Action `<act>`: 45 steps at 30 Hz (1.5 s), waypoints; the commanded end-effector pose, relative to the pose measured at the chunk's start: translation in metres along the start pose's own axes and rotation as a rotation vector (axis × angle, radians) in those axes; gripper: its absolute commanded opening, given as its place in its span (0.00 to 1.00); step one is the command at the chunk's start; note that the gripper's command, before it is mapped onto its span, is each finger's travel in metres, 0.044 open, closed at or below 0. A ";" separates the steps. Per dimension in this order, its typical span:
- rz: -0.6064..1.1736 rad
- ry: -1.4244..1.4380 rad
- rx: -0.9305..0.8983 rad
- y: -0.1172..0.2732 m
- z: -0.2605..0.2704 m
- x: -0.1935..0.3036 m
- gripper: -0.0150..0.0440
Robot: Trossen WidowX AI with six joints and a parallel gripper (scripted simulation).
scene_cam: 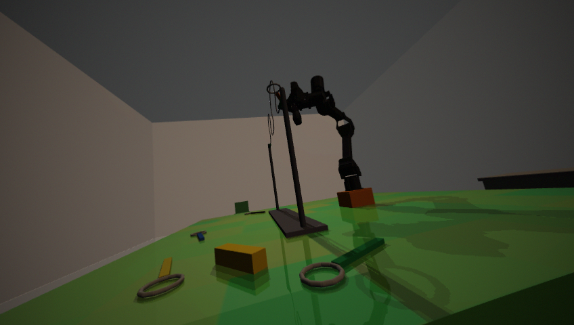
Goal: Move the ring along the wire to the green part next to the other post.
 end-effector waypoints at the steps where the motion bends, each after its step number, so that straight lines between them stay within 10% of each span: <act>1: -0.041 0.041 0.034 -0.005 -0.002 0.006 0.00; 45: -0.077 0.406 0.207 -0.009 0.004 0.014 0.00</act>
Point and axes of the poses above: the point midway between the two fingers, 35 mm back from their tips, its own y axis back along the fingers, its own z axis across the jaws, x = y × z, the point moved 7 cm from there along y, back along the fingers, and after that the axes turned 3 degrees about y, right-handed, at the moved point
